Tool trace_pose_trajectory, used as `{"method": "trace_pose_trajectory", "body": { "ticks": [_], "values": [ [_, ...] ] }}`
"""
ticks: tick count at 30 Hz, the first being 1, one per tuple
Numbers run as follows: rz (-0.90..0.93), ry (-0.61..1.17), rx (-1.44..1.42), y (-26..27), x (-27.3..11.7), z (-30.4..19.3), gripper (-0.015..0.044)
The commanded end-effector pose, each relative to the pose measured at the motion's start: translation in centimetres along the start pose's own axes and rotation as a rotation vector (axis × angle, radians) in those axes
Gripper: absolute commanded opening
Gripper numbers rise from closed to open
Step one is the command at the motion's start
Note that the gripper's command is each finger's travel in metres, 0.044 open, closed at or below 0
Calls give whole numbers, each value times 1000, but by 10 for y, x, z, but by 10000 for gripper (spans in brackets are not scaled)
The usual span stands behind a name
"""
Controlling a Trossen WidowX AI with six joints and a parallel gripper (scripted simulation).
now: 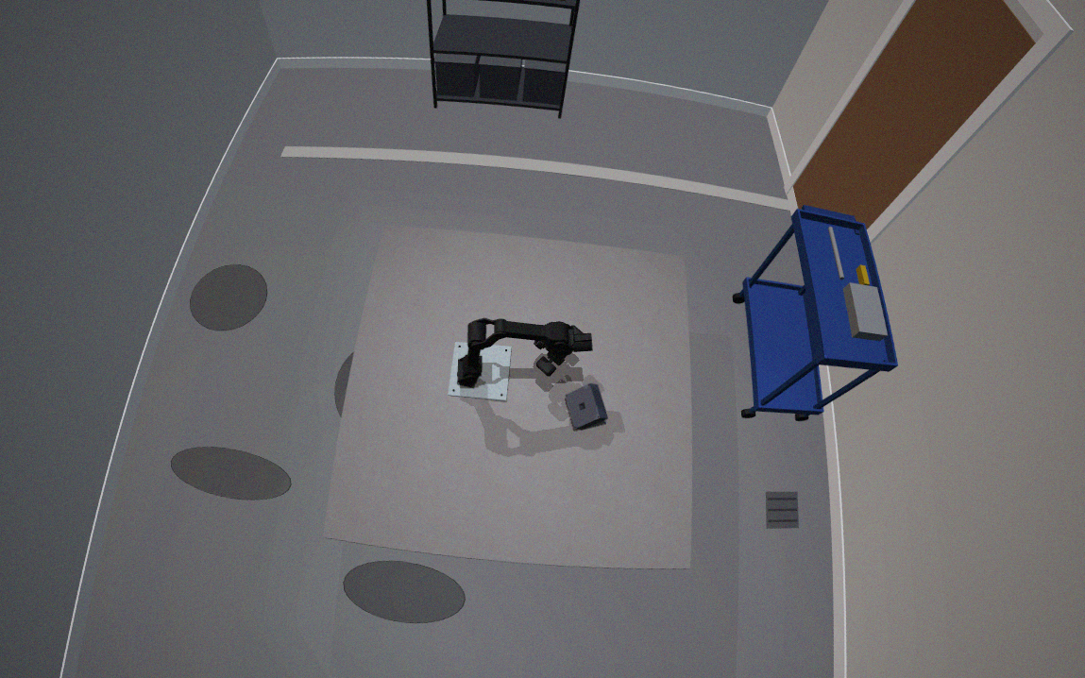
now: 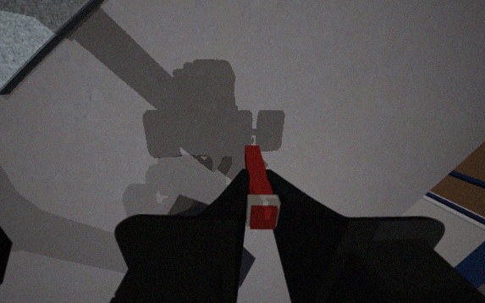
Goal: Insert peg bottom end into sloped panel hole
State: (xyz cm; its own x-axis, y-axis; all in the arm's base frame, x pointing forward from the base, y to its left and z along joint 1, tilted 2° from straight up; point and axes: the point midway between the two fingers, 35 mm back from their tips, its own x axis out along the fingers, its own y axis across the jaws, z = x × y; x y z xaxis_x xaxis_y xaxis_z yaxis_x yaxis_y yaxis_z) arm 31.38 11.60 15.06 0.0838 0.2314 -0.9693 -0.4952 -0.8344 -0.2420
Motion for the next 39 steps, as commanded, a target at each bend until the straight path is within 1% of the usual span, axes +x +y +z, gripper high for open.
{"method": "trace_pose_trajectory", "body": {
  "ticks": [1,39],
  "values": [
    [-22,8,6,2,-4,-3,0],
    [-157,56,154,32,-20,-40,0]
  ]
}}
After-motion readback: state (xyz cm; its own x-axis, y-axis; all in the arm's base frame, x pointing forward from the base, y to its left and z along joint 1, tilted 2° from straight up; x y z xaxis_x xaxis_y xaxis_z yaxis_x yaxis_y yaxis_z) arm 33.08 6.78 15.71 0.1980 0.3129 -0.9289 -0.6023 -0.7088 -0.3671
